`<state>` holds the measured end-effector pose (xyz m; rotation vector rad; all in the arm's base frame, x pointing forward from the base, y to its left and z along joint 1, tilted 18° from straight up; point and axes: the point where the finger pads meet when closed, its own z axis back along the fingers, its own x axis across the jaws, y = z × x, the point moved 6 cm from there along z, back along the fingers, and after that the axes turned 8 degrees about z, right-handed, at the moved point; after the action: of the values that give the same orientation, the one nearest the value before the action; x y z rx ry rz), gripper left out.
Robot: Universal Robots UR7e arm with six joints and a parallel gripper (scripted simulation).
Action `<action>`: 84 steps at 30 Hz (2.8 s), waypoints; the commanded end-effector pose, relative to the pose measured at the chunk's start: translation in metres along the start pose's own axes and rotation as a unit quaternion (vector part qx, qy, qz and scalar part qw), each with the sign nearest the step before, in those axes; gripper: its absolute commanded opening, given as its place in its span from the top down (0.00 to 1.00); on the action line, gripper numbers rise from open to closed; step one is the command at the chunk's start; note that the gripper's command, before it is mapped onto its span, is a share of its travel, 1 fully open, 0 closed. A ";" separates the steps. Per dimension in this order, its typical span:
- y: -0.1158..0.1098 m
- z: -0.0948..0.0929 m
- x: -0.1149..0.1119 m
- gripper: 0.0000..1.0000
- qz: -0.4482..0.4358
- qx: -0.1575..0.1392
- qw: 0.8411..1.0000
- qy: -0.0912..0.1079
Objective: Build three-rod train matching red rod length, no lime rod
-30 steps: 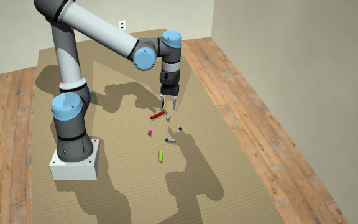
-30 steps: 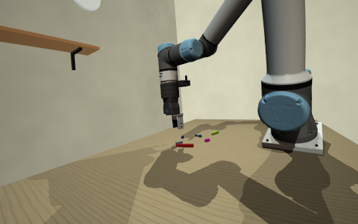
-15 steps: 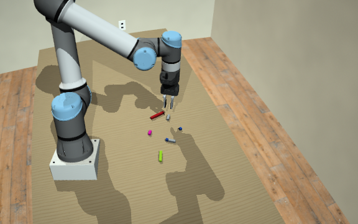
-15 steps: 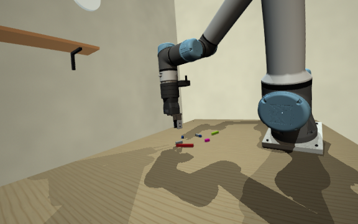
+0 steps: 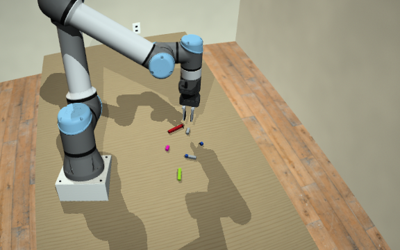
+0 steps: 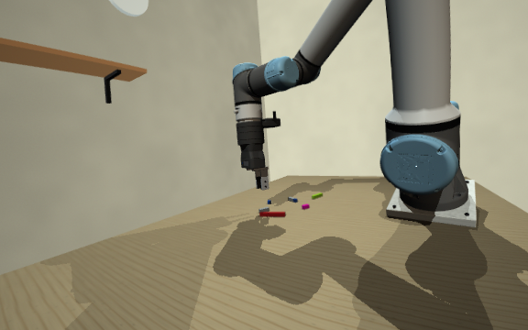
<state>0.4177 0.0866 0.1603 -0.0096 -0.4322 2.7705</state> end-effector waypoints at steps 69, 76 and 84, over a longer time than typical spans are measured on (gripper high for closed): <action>0.001 -0.051 -0.001 0.46 0.001 0.000 1.000 0.001; 0.001 -0.051 -0.001 0.46 0.001 0.000 1.000 0.001; 0.001 -0.051 -0.001 0.46 0.001 0.000 1.000 0.001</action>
<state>0.4221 0.1001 0.1120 -0.0157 -0.4323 2.7723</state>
